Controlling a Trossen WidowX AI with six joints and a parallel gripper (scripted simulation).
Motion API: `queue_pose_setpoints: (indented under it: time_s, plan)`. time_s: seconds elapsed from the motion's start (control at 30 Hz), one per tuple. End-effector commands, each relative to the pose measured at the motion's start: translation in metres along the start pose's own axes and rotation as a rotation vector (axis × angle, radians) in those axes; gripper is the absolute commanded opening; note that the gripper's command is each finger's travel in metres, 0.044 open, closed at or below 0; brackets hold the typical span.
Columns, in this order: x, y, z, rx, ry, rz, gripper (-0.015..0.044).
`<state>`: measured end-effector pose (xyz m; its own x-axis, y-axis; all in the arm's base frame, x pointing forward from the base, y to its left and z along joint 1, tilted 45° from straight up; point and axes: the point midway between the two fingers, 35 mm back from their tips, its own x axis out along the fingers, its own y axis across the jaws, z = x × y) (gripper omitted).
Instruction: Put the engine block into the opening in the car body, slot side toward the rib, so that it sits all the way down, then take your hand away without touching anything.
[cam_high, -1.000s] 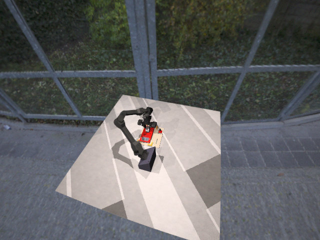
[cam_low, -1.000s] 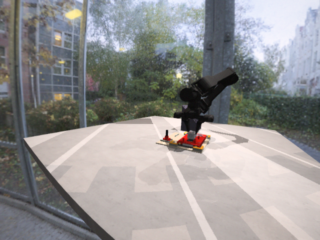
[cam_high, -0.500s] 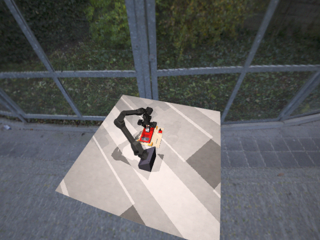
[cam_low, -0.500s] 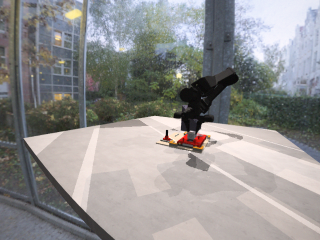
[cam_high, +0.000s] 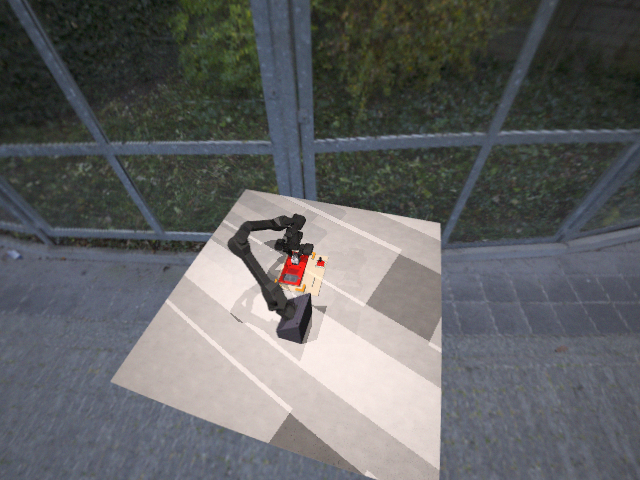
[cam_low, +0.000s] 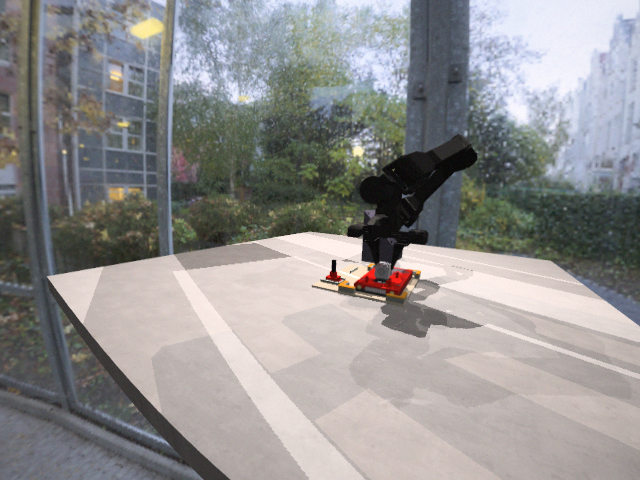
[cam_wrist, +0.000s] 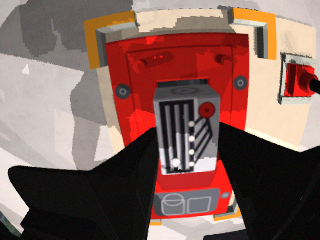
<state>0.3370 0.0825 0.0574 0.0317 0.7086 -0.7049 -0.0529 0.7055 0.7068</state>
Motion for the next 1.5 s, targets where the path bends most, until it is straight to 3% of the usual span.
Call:
queue_pose_setpoints:
  time_s: [0.0, 1.47]
  plan:
    - [0.001, 0.000, 0.000, 0.003, -0.001, 0.003, 0.0159]
    - [0.013, -0.001, 0.000, 0.004, -0.001, 0.003, 0.0159]
